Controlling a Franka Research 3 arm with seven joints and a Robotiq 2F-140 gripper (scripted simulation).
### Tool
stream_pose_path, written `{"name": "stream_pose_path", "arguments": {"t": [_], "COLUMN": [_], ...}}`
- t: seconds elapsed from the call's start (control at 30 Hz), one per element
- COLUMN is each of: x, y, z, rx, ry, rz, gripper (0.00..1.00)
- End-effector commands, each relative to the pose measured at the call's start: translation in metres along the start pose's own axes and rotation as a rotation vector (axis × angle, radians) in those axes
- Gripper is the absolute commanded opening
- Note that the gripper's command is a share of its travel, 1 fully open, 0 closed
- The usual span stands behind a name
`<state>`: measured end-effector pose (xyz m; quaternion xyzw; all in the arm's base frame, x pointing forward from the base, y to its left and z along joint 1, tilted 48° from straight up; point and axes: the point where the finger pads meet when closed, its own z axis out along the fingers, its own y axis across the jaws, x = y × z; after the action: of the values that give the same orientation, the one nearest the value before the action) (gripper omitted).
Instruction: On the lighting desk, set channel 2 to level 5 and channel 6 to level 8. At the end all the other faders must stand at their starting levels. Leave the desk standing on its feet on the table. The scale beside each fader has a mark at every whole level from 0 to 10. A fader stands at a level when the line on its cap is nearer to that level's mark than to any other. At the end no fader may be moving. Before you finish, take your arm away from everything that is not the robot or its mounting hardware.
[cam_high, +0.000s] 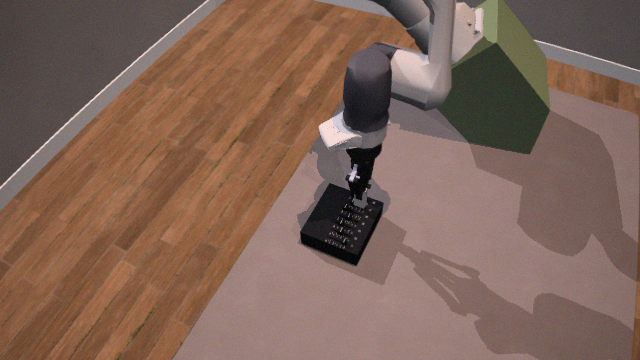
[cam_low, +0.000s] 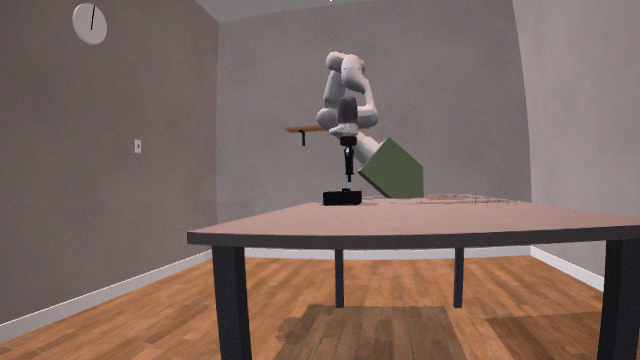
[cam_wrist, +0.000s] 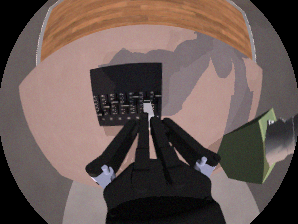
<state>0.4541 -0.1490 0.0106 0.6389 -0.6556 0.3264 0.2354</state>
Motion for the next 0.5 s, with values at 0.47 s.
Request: {"name": "stream_pose_path", "arguments": {"t": [0.47], "x": [0.0057], "y": [-0.0011], "z": [0.0000], "rx": [0.003], "ry": [0.001], "rz": [-0.010], "gripper": [0.00]}}
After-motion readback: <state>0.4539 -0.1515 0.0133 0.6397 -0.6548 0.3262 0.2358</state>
